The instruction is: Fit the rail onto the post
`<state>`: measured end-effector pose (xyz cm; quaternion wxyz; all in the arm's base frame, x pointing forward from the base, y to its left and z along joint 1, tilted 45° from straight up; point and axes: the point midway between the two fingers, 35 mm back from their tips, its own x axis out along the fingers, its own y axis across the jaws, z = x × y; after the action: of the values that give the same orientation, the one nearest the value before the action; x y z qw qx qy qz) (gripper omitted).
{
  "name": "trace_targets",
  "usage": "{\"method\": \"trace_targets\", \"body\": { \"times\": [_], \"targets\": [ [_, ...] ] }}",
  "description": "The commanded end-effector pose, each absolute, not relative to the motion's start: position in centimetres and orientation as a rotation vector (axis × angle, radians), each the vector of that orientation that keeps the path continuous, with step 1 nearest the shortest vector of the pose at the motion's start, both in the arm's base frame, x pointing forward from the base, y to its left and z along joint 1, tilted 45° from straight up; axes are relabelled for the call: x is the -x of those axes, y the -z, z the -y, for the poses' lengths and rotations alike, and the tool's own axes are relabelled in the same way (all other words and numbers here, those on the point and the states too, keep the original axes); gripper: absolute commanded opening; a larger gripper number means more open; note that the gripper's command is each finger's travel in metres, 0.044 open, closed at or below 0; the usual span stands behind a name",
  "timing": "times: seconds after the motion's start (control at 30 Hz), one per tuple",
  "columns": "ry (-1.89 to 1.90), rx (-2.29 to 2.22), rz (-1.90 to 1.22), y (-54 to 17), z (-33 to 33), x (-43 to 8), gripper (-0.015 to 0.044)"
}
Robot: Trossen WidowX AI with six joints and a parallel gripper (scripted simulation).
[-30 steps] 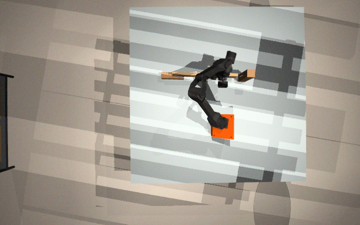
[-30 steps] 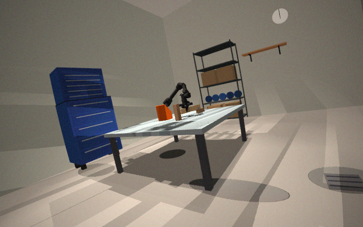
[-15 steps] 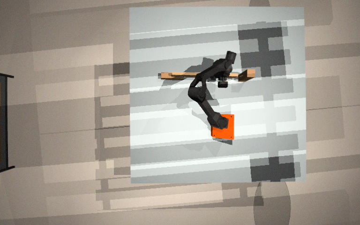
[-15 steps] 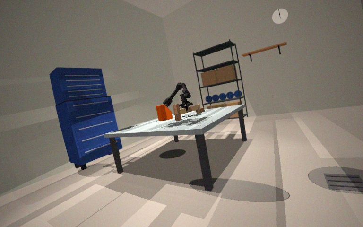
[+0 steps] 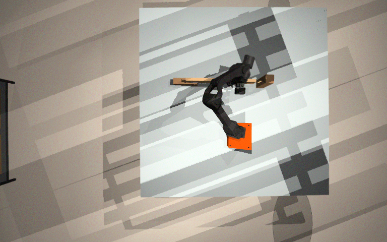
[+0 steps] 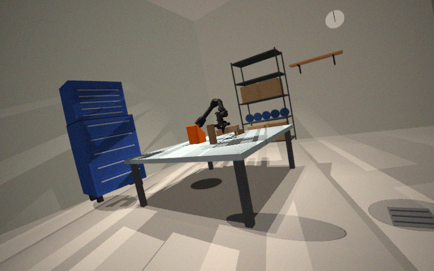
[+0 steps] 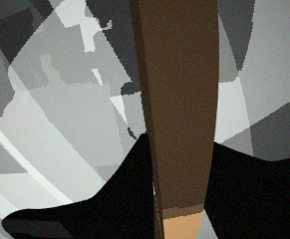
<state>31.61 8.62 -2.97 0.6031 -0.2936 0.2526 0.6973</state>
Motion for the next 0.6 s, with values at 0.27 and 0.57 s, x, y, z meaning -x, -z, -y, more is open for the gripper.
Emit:
{"method": "trace_targets", "body": {
  "times": [0.27, 0.57],
  "targets": [
    [-1.605, 0.679, -0.582, 3.09, -7.94, -31.84, 0.0000],
    [-1.605, 0.679, -0.582, 3.32, -7.75, -31.85, 0.0000]
  ]
}}
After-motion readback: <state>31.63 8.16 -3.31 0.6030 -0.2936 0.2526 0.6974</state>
